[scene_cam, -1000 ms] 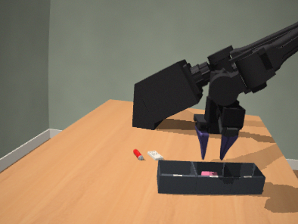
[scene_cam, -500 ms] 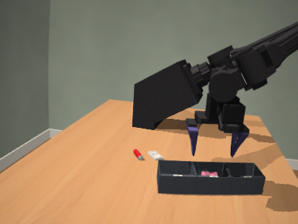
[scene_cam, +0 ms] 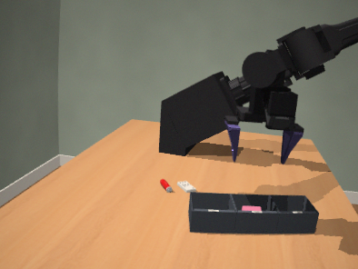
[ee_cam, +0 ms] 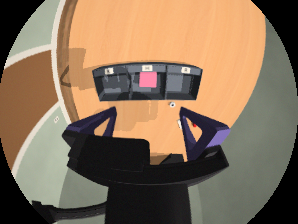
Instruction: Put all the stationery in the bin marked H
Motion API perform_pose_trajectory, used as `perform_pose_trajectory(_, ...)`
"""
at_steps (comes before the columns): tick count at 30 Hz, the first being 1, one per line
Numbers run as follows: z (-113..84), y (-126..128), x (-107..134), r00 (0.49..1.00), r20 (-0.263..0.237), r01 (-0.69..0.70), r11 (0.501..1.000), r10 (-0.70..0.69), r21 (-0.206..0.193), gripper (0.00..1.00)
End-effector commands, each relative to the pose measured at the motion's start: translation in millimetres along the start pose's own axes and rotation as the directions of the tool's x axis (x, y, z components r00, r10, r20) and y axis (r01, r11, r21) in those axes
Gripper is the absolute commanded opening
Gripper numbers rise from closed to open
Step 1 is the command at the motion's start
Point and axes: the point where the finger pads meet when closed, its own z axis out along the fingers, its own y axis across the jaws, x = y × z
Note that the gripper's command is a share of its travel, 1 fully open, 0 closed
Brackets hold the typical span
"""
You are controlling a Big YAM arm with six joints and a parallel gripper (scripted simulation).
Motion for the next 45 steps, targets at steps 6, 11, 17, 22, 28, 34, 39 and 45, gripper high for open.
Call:
perform_pose_trajectory(6, -52.3, -1.6, -15.5, 0.998, 0.033, 0.05, 0.999, -0.051, 0.016, 1.0)
perform_pose_trajectory(11, -69.7, -0.3, -15.6, 0.998, 0.035, 0.054, 0.998, -0.055, 0.019, 1.0)
perform_pose_trajectory(17, -88.3, -3.1, -14.2, 0.998, 0.031, 0.047, 0.999, -0.048, 0.017, 1.0)
perform_pose_trajectory(22, -100.3, -4.4, -13.9, 0.999, 0.03, 0.043, 0.999, -0.044, 0.013, 1.0)
perform_pose_trajectory(28, -80.9, 3.9, -5.8, 0.999, -0.011, 0.046, 0.999, -0.046, -0.007, 1.0)
perform_pose_trajectory(34, -81.0, 4.9, -5.2, 0.999, -0.01, 0.047, 0.999, -0.048, -0.006, 1.0)
perform_pose_trajectory(39, -80.3, 4.1, -4.8, 0.999, -0.01, 0.048, 0.999, -0.048, -0.006, 1.0)
perform_pose_trajectory(45, -79.5, 3.4, -4.4, 0.999, -0.009, 0.046, 0.999, -0.046, -0.006, 1.0)
